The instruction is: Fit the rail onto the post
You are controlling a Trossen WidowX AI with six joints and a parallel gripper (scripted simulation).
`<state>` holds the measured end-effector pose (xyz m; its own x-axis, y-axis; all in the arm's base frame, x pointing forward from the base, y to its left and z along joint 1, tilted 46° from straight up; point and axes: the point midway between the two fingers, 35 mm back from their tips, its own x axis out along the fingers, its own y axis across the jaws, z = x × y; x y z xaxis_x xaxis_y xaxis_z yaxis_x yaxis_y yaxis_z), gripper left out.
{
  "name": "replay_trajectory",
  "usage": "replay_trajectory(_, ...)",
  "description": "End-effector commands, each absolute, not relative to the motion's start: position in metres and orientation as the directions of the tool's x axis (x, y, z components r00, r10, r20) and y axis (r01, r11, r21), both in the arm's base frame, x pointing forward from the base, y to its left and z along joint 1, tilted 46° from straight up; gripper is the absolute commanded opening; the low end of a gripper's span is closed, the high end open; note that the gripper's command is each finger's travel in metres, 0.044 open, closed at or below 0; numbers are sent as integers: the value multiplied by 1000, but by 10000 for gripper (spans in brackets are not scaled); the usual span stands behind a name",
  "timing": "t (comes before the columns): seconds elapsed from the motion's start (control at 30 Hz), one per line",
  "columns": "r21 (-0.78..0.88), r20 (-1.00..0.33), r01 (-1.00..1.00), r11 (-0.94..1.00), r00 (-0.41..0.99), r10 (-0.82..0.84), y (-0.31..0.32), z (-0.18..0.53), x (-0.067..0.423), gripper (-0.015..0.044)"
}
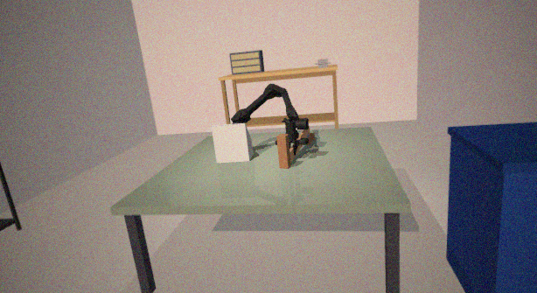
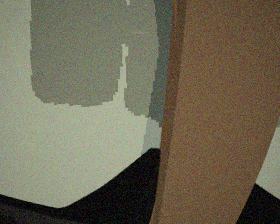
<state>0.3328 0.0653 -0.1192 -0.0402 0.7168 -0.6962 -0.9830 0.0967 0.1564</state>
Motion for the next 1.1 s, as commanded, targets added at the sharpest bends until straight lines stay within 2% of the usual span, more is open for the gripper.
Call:
replay_trajectory(0.0,161,-694,-982,99,-42,719,65,-119,332,0)
replay_trajectory(1.07,161,-694,-982,99,-41,719,53,-108,337,0)
